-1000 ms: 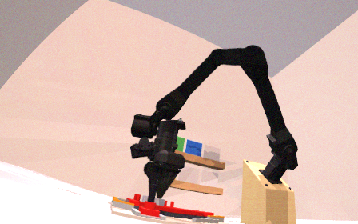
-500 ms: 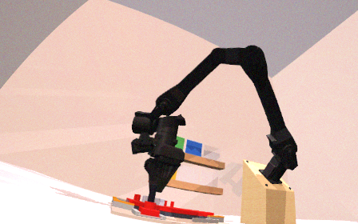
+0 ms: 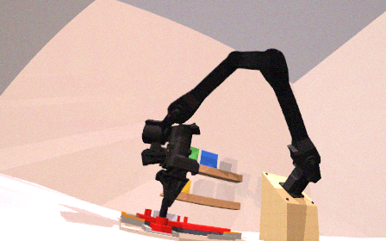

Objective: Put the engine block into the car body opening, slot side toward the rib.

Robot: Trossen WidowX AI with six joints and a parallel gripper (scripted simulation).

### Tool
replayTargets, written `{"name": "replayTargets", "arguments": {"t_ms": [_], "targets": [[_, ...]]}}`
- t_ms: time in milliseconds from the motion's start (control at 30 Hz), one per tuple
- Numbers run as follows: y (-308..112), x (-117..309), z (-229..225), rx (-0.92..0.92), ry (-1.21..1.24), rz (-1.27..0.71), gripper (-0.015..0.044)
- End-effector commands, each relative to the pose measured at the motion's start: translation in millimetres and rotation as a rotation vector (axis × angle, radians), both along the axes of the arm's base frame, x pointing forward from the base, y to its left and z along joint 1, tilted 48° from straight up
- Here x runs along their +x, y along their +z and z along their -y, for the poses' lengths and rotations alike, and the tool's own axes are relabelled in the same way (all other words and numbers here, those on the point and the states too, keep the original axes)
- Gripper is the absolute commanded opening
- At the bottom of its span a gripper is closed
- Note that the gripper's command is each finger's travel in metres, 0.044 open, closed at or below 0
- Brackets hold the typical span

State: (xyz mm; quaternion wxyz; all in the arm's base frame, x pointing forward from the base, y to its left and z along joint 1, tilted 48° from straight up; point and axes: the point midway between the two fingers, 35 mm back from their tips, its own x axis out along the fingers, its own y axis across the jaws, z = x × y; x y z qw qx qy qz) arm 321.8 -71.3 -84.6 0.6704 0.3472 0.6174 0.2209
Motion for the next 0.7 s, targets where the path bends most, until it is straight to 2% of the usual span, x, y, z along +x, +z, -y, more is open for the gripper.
{"name": "replayTargets", "arguments": {"t_ms": [0, 567, 667], "targets": [[0.4, -0.1, 0.4, -0.004, 0.004, 0.001, 0.0000], [0.4, -0.1, 0.4, -0.004, 0.004, 0.001, 0.0000], [0.4, -0.1, 0.4, -0.004, 0.004, 0.001, 0.0079]]}}
